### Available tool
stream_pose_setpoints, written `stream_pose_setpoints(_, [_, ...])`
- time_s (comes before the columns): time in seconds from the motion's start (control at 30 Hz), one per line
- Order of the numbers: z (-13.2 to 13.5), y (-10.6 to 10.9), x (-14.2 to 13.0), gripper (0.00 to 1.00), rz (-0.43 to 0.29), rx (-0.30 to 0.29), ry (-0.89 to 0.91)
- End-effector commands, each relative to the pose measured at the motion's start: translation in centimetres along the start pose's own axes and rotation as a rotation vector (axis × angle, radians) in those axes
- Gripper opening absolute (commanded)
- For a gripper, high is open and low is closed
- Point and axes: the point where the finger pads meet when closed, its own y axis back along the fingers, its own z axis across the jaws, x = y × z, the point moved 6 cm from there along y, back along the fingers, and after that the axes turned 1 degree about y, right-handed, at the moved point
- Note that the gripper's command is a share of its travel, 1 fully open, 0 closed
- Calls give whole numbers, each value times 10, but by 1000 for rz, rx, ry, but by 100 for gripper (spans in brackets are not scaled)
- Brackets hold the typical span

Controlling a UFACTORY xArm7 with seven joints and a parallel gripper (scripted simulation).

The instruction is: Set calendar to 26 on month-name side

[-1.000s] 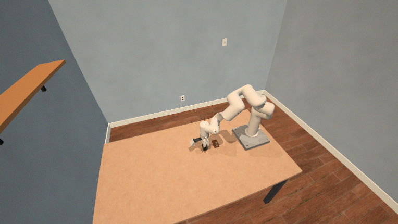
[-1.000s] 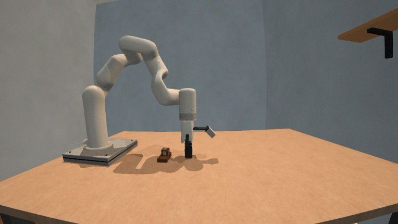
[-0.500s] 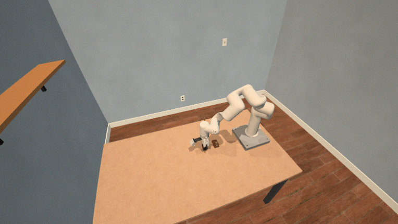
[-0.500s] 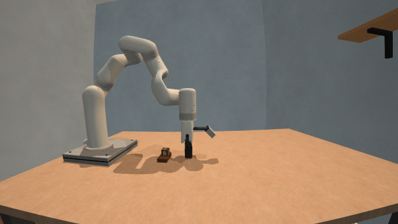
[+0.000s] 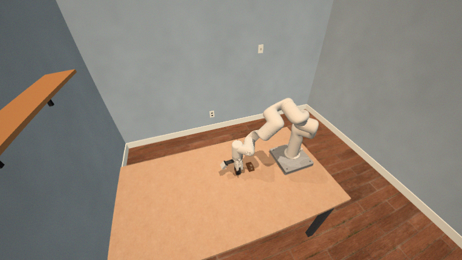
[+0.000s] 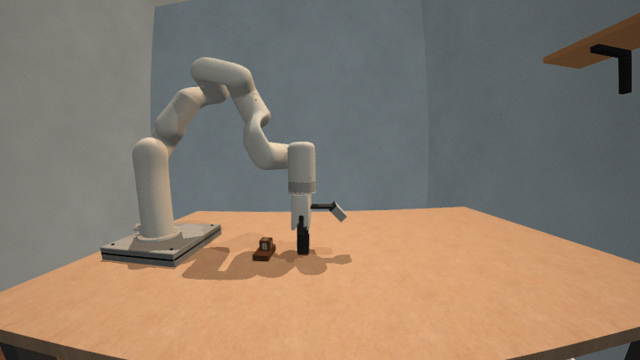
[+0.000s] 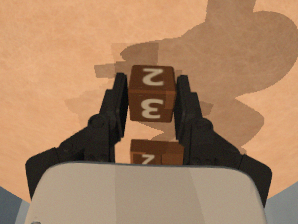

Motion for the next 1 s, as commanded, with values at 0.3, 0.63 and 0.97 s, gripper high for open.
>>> stream_pose_setpoints(0.3, [0,1,1,49,4,0,0])
stream_pose_setpoints(0.63, [0,7,1,49,4,0,0])
stream_pose_setpoints(0.97, [0,47,1,49,4,0,0])
